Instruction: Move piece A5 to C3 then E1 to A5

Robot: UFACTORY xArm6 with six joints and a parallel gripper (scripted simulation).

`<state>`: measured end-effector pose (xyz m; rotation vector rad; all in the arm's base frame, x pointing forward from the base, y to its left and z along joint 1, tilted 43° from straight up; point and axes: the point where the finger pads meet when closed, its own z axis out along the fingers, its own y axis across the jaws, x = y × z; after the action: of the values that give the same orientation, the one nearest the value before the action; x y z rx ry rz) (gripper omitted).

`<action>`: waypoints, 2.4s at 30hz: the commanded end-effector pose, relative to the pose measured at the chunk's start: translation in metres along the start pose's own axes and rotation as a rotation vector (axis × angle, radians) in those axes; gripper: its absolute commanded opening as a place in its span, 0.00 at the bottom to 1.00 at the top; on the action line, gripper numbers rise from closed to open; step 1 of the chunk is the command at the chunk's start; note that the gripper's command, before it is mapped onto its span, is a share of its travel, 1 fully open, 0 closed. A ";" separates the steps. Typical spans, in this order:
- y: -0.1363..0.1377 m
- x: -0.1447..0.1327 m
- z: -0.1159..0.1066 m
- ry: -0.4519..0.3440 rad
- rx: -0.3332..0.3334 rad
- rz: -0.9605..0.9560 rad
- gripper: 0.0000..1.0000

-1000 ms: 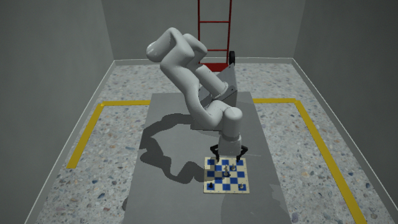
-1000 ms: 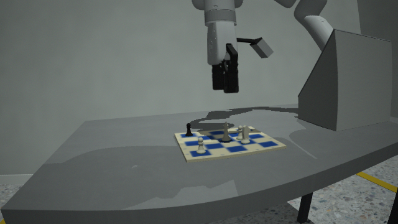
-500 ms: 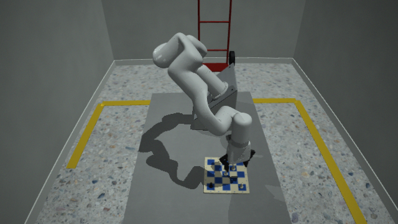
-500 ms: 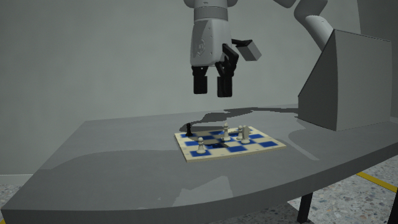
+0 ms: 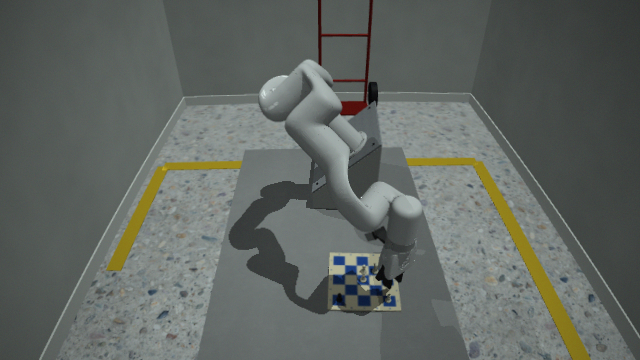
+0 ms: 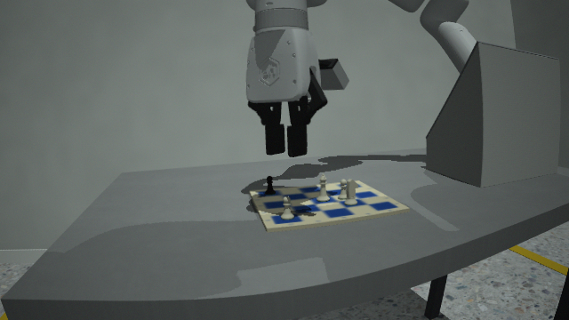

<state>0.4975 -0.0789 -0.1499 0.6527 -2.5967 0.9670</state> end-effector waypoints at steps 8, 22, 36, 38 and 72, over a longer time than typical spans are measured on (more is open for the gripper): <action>-0.001 -0.002 -0.001 0.005 -0.001 -0.005 0.34; -0.001 -0.002 -0.001 0.005 -0.001 -0.005 0.34; -0.001 -0.002 0.001 0.005 -0.001 -0.005 0.34; -0.001 -0.002 0.003 0.005 -0.001 -0.005 0.34; -0.001 -0.002 0.044 0.005 -0.001 -0.005 0.34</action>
<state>0.4934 -0.1061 -0.1800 0.6544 -2.5863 0.9625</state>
